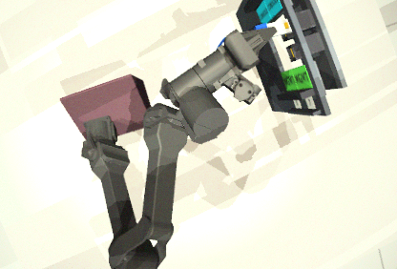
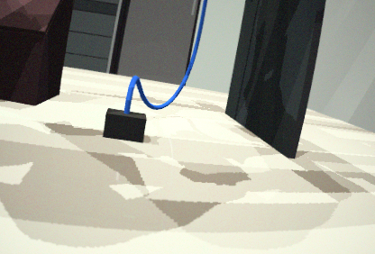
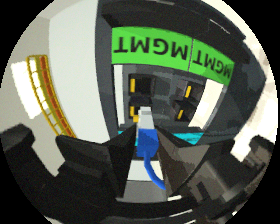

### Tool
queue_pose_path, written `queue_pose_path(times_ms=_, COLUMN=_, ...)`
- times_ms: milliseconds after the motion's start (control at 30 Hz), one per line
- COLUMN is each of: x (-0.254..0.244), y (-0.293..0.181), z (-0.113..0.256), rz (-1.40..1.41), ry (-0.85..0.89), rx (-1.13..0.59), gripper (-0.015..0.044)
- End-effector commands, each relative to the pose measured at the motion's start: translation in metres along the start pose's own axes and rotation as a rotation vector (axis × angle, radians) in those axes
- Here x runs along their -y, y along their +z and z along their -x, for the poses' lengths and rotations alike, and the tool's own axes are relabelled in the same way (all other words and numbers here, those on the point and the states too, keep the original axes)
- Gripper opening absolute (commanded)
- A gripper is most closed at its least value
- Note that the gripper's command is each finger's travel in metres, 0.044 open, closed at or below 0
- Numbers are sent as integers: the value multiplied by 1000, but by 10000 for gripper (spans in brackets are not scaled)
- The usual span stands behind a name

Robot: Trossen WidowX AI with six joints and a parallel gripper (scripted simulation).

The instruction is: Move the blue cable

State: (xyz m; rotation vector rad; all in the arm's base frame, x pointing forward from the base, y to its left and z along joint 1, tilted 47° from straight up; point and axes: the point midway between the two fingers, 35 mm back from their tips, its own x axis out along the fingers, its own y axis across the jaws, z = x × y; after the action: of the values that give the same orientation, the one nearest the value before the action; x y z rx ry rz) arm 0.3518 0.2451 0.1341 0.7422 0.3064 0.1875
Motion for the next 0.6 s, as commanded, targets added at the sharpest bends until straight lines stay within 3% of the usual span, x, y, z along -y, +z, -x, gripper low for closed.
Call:
queue_pose_path(times_ms=0, x=1, y=-1, z=3, rz=-5, ry=-1, rx=-1, gripper=0)
queue_pose_path(times_ms=567, x=1, y=-5, z=13, rz=-5, ry=-1, rx=-1, gripper=0)
